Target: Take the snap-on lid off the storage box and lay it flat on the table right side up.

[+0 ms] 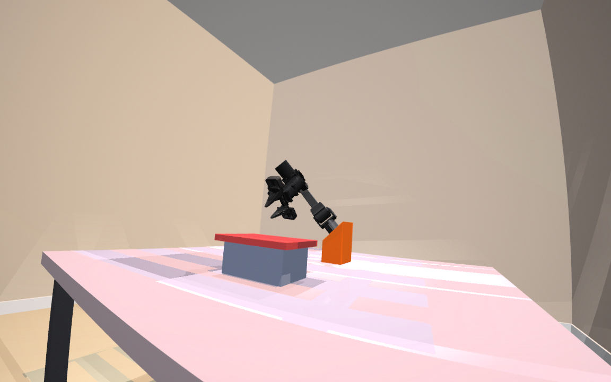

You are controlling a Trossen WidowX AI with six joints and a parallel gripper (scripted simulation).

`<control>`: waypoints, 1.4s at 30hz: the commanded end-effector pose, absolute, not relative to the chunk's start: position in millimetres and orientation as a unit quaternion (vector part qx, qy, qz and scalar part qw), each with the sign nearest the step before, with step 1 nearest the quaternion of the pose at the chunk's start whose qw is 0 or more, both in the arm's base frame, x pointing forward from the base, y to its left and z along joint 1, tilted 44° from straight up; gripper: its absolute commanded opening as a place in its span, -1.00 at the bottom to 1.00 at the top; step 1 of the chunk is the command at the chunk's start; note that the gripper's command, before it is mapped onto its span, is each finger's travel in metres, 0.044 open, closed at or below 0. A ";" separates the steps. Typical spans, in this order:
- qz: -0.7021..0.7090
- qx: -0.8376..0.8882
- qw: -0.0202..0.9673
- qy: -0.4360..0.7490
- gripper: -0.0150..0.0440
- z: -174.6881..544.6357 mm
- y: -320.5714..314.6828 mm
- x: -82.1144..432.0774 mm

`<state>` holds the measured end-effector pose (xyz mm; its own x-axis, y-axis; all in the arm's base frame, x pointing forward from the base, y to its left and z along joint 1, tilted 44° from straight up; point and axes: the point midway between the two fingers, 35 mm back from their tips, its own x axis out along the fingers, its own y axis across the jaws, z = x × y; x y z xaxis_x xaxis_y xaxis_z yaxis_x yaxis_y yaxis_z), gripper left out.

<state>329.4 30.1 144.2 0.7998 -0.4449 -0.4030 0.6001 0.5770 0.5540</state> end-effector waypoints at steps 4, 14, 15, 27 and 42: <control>-0.237 0.350 0.888 0.179 0.31 95.0 80.4 292.3; -0.237 0.350 0.888 0.178 0.31 96.2 79.9 293.2; -0.237 0.350 0.888 0.179 0.31 95.0 80.3 292.3; -0.237 0.350 0.889 0.178 0.31 59.4 46.4 298.0; -0.237 0.350 0.888 0.180 0.31 51.2 42.3 315.6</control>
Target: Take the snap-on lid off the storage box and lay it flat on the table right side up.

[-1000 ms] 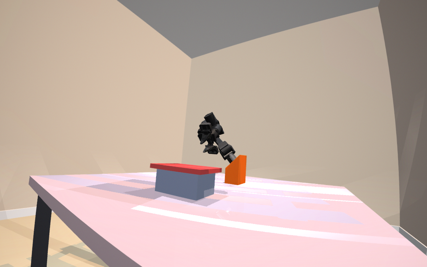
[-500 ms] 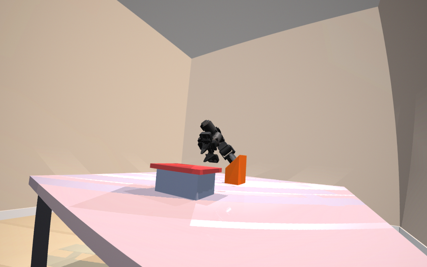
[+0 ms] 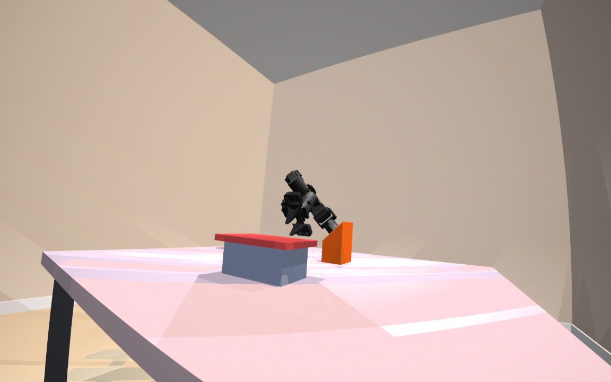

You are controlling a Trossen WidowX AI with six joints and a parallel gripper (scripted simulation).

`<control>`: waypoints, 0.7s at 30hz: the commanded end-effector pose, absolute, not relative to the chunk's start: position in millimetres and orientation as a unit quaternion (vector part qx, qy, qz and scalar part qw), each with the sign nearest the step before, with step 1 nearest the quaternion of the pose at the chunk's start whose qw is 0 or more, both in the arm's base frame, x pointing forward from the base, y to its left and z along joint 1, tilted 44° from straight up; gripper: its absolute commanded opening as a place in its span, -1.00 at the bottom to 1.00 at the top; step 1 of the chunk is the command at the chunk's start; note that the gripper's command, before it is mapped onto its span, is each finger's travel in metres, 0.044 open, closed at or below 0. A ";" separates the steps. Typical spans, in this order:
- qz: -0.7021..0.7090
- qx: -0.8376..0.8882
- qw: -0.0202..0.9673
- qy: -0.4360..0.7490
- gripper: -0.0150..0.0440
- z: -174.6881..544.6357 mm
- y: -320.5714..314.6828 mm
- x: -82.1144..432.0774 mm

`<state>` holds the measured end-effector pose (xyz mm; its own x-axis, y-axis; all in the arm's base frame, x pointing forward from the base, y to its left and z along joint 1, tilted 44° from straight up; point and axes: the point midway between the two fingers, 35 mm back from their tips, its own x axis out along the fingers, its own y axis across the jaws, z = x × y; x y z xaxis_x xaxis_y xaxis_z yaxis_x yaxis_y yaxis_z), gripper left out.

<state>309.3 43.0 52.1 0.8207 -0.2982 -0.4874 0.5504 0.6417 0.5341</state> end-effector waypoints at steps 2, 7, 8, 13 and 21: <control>-0.237 0.350 0.888 0.180 0.31 49.9 41.6 318.3; -0.237 0.350 0.888 0.180 0.31 46.5 39.4 324.8; -0.237 0.350 0.888 0.180 0.31 45.7 39.0 326.1; -0.237 0.350 0.888 0.179 0.31 42.0 36.6 332.6; -0.237 0.350 0.889 0.178 0.31 35.5 32.0 342.7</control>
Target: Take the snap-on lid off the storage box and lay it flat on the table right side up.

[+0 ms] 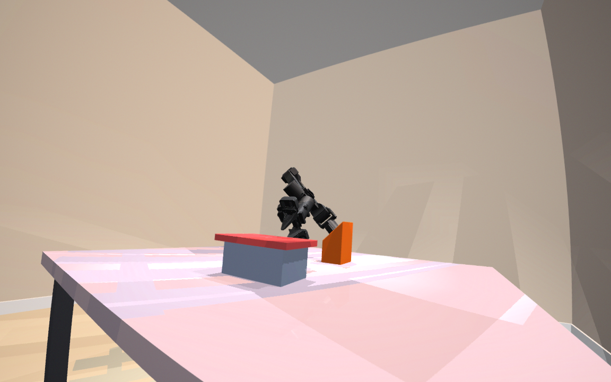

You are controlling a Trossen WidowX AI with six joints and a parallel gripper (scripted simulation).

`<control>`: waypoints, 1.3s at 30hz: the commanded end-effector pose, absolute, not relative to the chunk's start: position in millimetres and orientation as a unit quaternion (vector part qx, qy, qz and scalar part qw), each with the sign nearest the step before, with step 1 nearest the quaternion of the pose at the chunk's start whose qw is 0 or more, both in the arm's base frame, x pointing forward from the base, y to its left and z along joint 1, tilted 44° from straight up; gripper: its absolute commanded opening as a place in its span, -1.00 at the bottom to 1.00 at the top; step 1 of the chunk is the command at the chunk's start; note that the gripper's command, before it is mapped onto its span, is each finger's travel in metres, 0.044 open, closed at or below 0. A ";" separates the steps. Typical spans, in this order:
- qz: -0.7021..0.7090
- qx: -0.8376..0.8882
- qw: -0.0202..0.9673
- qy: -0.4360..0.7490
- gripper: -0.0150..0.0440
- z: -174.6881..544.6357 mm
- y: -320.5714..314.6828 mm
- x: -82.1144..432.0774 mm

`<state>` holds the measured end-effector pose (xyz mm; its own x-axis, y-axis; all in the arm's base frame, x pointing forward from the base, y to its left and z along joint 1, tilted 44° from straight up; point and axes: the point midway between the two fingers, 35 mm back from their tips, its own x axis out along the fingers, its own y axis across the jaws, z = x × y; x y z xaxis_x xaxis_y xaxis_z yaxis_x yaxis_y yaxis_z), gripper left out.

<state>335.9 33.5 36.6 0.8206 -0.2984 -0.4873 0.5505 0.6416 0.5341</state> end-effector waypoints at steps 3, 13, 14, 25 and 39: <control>-0.237 0.350 0.889 0.178 0.31 33.0 30.1 346.4; -0.236 0.349 0.889 0.177 0.22 26.3 25.1 355.3; -0.236 0.349 0.889 0.177 0.13 26.3 25.1 355.3; -0.236 0.349 0.889 0.177 -0.12 26.3 25.1 355.3; -0.236 0.351 0.889 0.177 -0.49 27.3 26.5 354.7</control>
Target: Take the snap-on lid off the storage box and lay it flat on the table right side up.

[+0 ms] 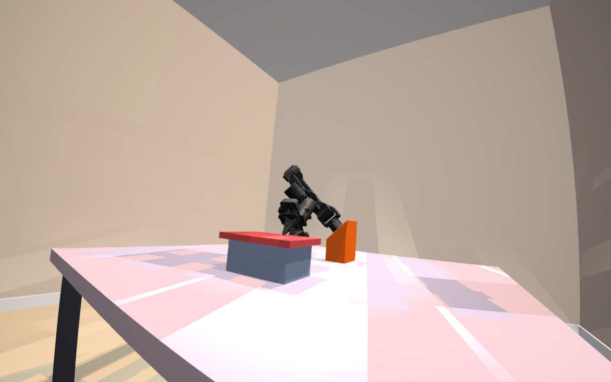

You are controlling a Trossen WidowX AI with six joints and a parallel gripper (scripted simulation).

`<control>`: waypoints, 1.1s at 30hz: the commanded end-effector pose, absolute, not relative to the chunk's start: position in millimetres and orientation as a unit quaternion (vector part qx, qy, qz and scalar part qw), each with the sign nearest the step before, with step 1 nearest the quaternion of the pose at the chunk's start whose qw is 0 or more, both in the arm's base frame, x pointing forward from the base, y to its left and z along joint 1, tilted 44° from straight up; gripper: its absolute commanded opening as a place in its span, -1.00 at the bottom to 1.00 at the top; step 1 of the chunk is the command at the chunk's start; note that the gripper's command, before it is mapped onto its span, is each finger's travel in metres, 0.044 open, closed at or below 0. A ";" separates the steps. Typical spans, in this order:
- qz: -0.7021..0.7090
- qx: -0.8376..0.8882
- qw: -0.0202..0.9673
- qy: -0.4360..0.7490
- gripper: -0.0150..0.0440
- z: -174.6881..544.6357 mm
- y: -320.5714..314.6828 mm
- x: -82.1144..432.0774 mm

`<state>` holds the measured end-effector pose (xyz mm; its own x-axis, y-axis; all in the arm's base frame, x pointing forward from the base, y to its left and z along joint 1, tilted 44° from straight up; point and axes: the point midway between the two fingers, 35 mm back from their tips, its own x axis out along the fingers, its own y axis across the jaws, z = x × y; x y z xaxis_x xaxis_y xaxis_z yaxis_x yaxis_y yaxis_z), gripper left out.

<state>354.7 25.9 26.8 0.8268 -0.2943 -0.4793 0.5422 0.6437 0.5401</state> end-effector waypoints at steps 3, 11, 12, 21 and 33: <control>-0.236 0.351 0.889 0.177 -0.49 27.7 26.9 354.5; -0.236 0.351 0.889 0.177 -0.49 28.9 27.9 354.0; -0.236 0.351 0.889 0.177 -0.49 29.1 28.0 353.8; -0.236 0.351 0.889 0.177 -0.49 30.4 29.2 353.1; -0.236 0.351 0.889 0.177 -0.49 32.1 30.7 352.4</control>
<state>352.5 29.7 31.3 0.8262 -0.2939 -0.4806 0.5425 0.6450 0.5383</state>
